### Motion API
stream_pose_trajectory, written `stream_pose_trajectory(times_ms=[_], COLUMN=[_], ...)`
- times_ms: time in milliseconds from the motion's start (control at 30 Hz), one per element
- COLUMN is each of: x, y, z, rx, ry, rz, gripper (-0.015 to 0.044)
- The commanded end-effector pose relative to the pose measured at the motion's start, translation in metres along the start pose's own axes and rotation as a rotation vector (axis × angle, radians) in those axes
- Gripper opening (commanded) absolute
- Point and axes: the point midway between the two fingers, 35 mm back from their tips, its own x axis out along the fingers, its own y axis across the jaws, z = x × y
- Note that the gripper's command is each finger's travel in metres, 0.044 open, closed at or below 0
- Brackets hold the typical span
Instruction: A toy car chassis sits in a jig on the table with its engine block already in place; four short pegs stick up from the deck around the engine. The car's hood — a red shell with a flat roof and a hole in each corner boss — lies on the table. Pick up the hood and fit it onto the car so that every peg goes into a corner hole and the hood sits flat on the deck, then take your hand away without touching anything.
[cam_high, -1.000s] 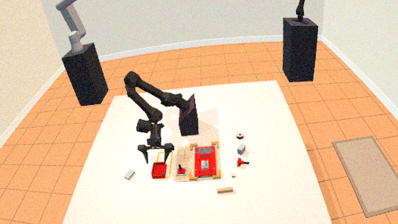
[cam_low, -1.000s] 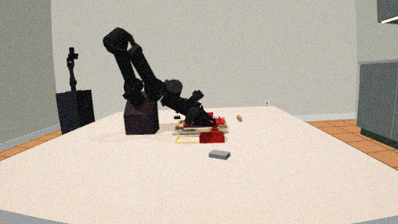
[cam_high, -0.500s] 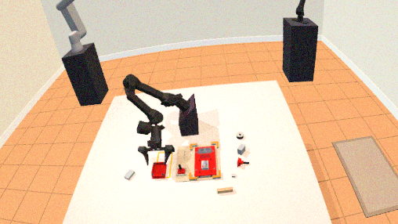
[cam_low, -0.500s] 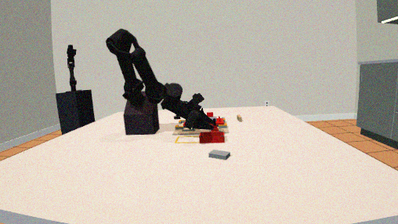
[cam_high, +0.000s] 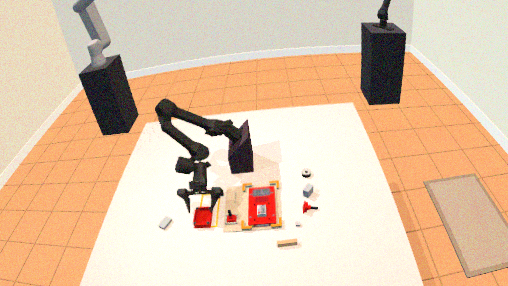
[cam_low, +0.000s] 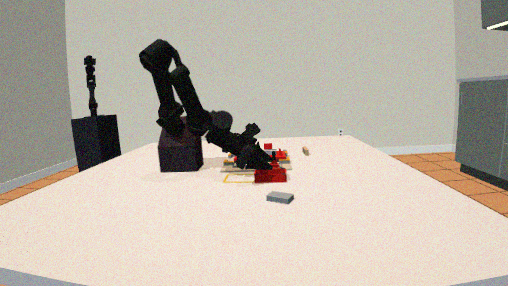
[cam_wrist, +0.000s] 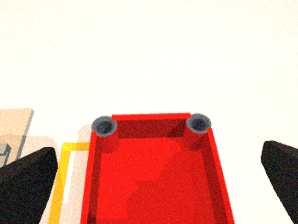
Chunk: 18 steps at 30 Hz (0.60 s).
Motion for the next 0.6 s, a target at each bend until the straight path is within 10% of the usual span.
stream_pose_trajectory(times_ms=[0,567], x=[0.0020,0.0058], y=[0.0023,0.0021], z=[-0.0047,-0.0137], rx=[-0.002,-0.002], ry=[0.002,0.000], rz=[0.008,0.006], gripper=[0.0440,0.0440])
